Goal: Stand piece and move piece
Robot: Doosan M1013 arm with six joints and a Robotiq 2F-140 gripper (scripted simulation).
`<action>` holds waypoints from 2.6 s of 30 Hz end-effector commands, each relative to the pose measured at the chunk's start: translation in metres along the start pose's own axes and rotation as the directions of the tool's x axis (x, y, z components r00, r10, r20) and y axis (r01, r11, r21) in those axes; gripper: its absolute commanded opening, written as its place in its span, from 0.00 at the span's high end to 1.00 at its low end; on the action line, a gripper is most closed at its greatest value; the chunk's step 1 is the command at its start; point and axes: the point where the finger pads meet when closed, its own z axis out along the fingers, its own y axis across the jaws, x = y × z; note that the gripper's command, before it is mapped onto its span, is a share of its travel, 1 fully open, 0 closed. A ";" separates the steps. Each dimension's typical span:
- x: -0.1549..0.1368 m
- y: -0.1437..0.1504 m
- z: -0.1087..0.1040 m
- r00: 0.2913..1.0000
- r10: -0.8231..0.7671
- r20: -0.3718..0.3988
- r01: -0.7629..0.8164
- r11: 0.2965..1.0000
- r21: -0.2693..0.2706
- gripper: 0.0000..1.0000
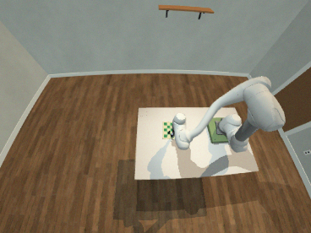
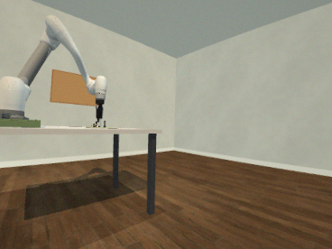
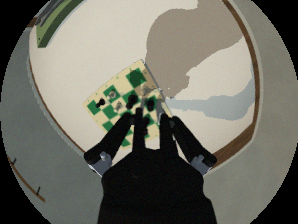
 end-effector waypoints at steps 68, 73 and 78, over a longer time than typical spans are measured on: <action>0.000 0.001 -0.100 1.000 0.001 0.000 -0.001 1.000 0.000 1.00; 0.000 0.030 -0.098 0.999 0.046 0.000 -0.046 0.999 0.000 1.00; 0.004 0.077 -0.094 0.993 0.116 0.000 -0.116 0.993 0.000 1.00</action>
